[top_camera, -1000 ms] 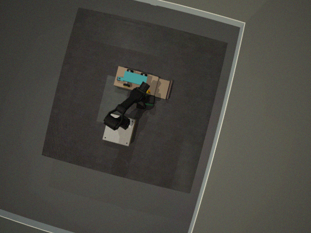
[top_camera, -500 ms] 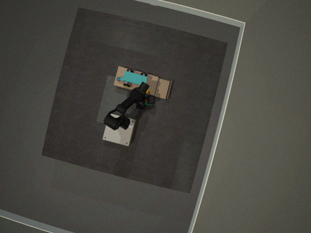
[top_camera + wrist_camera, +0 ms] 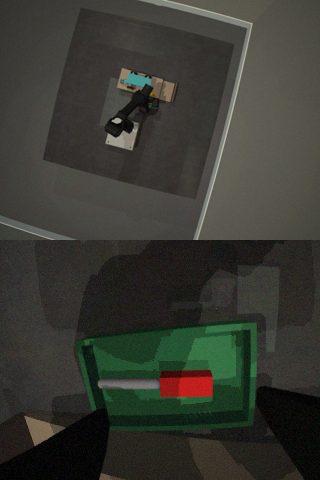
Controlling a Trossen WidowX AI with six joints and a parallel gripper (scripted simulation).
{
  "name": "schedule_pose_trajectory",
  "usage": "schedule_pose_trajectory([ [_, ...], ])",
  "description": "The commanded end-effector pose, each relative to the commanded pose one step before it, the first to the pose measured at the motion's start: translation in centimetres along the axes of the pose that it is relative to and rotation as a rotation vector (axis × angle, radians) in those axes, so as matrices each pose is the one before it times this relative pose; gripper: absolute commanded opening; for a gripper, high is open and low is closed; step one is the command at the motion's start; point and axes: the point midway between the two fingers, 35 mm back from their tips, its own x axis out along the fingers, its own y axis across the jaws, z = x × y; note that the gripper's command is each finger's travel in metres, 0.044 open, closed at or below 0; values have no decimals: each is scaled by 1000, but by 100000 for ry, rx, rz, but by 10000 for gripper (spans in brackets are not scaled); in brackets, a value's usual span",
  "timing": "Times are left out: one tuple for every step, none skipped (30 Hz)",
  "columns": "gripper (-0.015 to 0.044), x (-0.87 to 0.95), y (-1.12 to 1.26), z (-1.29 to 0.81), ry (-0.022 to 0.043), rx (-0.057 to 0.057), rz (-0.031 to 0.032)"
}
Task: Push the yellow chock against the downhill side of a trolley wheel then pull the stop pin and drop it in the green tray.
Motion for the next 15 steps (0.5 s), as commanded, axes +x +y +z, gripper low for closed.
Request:
schedule_pose_trajectory([
  [440,-1558,320,-50,255,461,701],
  [440,-311,41,15,-1,1,1],
  [440,-86,10,8,0,0,0],
  [440,-257,30,27,-1,0,0],
  [440,-284,49,-5,1,0,1],
  [440,-350,58,-1,1,0,1],
  [440,-320,57,-5,1,0,1],
  [440,-291,50,0,1,0,1],
  [440,-270,49,-1,1,0,1],
  [440,-293,51,2,1,0,1],
  [440,-286,60,-10,1,0,2],
  [440,-288,58,-6,1,0,2],
  [440,-287,67,-14,2,0,2],
  [440,-286,65,-10,1,0,2],
  [440,-287,76,-19,2,0,3],
])
